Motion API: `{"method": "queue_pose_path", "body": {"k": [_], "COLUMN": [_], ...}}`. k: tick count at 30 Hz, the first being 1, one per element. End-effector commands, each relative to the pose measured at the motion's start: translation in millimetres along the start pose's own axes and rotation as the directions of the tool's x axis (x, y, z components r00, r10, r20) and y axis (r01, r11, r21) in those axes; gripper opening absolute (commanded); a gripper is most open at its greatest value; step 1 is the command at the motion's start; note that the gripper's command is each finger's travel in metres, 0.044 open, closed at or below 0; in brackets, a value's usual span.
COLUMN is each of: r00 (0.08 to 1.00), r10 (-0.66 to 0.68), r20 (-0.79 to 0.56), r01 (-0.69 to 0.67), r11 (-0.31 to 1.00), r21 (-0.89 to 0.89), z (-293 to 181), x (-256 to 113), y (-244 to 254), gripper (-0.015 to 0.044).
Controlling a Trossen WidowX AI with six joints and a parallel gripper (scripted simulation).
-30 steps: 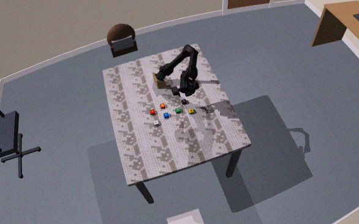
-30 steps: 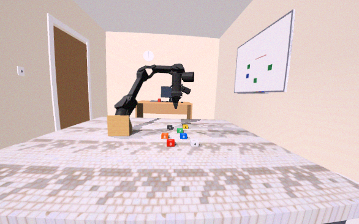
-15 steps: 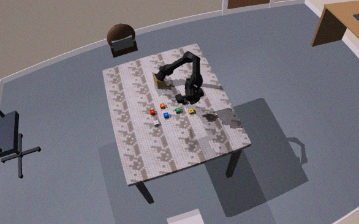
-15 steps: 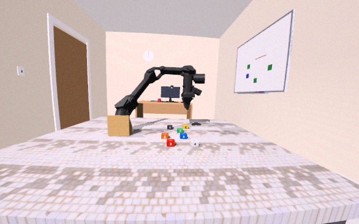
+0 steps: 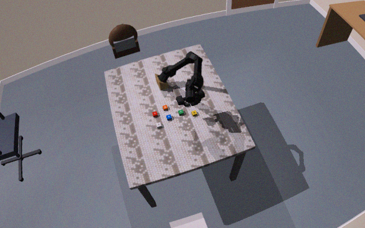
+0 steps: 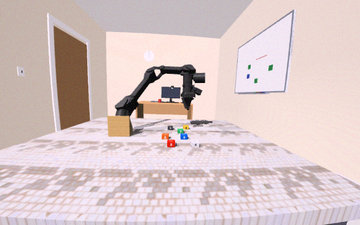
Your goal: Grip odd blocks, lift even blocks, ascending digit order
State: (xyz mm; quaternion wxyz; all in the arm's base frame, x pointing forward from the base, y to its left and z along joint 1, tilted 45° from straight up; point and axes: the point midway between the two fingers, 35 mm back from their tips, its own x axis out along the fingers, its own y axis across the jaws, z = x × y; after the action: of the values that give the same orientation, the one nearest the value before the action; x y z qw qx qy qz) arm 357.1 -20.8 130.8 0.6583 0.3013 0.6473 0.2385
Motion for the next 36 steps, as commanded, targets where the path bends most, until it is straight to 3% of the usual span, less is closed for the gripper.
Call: {"method": "queue_pose_path", "body": {"k": [1,25,31,36], "r00": [1.0,1.0,1.0,1.0], "r10": [-0.003,-0.002,-0.008,-0.008], "r20": [-0.007,-0.008,-0.006,-0.006], "r01": [0.003,0.002,0.008,0.008], "r11": [1.0,1.0,1.0,1.0], "r21": [0.03,0.03,0.029,0.029], "z": [-25.6,-31.1,-23.9,-24.6], "x": [-0.1,0.2,-1.1,-0.7], "y": [-50.2,-62.0,-150.7,-162.1], "gripper": [0.04,0.04,0.04,0.04]}}
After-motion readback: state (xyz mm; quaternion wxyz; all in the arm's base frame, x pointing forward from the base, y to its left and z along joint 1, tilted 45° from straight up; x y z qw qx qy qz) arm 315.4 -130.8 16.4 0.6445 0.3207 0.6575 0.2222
